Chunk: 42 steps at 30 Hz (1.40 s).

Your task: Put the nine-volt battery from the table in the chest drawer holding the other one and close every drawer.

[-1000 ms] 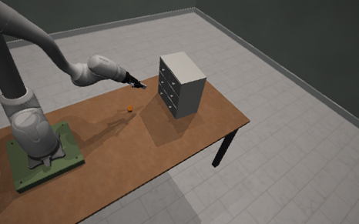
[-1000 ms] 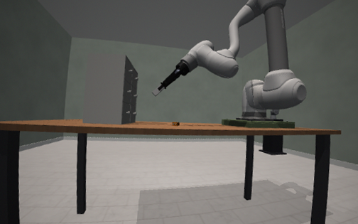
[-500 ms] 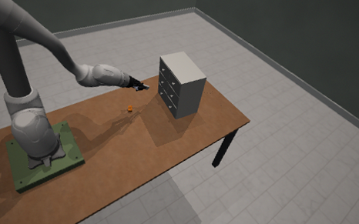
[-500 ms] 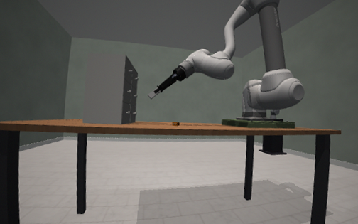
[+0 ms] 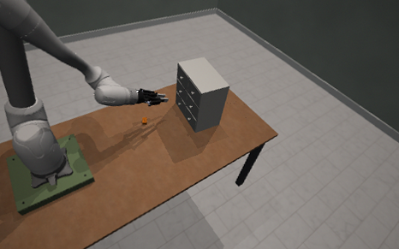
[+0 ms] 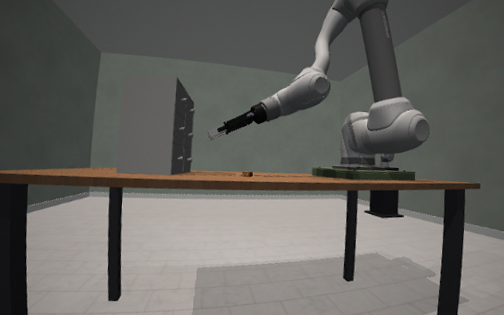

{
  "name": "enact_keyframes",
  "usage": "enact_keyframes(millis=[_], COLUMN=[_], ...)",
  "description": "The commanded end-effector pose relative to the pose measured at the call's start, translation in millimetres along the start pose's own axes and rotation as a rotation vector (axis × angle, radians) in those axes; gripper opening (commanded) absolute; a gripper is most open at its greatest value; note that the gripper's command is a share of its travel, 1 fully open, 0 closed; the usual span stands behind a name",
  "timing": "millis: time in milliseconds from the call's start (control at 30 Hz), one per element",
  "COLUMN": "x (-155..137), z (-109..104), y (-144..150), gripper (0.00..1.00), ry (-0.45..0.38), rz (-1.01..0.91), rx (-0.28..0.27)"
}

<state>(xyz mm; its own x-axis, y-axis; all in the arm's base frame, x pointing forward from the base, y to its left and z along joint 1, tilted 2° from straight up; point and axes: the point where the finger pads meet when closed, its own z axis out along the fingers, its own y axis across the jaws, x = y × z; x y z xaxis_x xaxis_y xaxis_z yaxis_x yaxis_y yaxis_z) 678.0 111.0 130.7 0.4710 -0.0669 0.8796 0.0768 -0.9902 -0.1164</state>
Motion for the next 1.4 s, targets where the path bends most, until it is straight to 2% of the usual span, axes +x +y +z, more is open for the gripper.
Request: enact_keyframes(millis=[0, 533, 867, 1367], x=[-0.8, -1.4, -11.5, -48.8], z=[2.4, 3.5, 22.7, 93.2], y=[-10.5, -10.3, -7.0, 5.2], gripper=[0.2, 0.2, 0.2, 0.2], ry=[0.151, 0.151, 0.151, 0.151], rz=[-0.027, -0.027, -0.027, -0.027], rx=[-0.163, -0.163, -0.163, -0.163])
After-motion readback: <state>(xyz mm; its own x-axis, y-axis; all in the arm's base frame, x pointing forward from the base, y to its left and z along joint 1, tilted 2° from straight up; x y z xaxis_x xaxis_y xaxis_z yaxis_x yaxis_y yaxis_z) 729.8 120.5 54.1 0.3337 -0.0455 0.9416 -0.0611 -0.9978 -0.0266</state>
